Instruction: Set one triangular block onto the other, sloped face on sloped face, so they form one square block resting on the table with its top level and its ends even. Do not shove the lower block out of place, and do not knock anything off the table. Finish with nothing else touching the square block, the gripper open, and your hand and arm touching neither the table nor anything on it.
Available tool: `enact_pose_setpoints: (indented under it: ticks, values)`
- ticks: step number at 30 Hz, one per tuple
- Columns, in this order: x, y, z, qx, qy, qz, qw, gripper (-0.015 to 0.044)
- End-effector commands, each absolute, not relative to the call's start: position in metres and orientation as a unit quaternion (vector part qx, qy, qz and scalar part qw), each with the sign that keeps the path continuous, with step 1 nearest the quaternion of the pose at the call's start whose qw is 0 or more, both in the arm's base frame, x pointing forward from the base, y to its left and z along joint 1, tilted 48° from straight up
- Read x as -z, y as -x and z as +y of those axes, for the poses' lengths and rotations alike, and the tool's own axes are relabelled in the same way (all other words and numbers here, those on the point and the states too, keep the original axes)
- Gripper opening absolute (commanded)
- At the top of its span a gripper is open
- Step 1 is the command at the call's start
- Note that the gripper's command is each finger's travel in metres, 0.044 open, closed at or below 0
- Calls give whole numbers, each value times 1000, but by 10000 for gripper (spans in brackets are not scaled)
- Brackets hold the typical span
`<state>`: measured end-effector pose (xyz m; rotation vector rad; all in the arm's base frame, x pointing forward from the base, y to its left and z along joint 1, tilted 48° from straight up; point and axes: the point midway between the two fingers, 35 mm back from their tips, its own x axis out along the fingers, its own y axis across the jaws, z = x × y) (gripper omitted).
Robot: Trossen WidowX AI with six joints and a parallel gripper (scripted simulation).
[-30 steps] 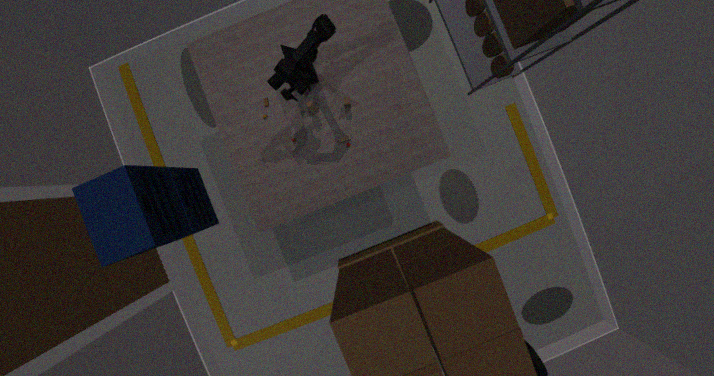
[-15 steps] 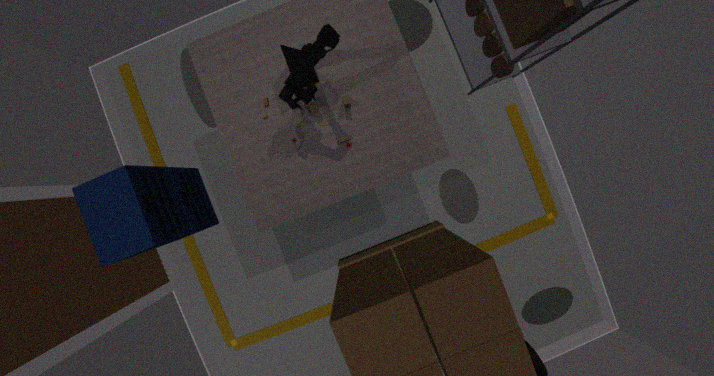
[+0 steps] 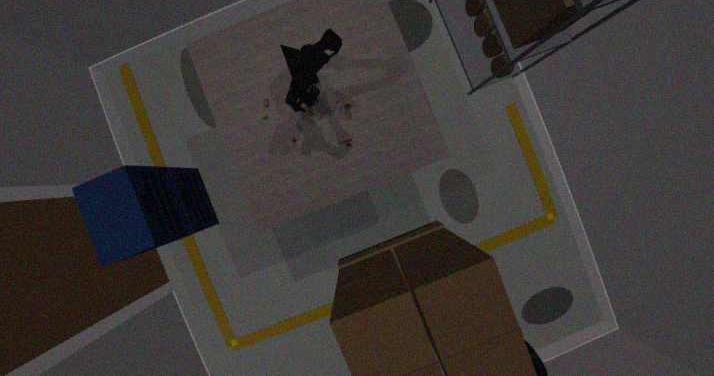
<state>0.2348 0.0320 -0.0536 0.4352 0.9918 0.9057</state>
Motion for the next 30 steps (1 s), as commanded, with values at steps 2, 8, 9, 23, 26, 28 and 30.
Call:
enact_pose_setpoints:
  ticks: [2, 8, 9, 23, 26, 28, 30]
  values:
    - [53, -236, 33, -416, -202, 454, 762, 440]
    - [54, -235, 32, -416, -200, 456, 761, 282]
    - [54, -235, 32, -416, -200, 456, 761, 256]
    - [54, -235, 32, -416, -200, 456, 761, 26]
    - [51, -237, 28, -415, -199, 456, 761, 0]
    - [47, -239, 22, -414, -198, 457, 762, 0]
    - [42, -241, 15, -413, -198, 458, 762, 0]
